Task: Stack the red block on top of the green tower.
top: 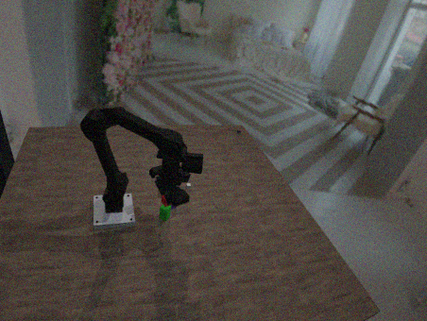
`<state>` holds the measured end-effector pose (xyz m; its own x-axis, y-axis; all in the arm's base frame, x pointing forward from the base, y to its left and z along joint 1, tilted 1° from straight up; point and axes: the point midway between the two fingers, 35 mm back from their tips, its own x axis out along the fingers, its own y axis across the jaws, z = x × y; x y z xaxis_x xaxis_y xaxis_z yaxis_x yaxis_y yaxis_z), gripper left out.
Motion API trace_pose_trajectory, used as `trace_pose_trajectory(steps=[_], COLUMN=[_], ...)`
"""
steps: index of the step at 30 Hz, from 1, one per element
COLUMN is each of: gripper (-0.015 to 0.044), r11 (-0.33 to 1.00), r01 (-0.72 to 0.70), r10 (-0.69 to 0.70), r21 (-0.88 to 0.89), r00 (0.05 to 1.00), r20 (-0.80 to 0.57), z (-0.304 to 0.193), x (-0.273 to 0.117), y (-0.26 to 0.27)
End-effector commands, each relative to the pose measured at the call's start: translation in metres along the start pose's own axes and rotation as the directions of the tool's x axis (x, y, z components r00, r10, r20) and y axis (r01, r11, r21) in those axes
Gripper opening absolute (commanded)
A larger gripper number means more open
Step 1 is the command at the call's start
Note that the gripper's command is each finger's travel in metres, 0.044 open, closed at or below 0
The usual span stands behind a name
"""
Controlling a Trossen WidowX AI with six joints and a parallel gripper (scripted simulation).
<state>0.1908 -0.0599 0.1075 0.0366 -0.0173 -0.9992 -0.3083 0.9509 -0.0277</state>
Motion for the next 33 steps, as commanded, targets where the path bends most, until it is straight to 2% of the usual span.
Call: trace_pose_trajectory(steps=[1,33], gripper=[0.0,0.0], r11=[1.0,1.0], r01=[-0.008,-0.008], r10=[0.008,0.008], r21=[-0.001,-0.001], r00=[1.0,1.0], r20=[-0.004,-0.004], z=[-0.0008,-0.0011], x=[0.0153,0.0214], y=[0.0013,0.0016])
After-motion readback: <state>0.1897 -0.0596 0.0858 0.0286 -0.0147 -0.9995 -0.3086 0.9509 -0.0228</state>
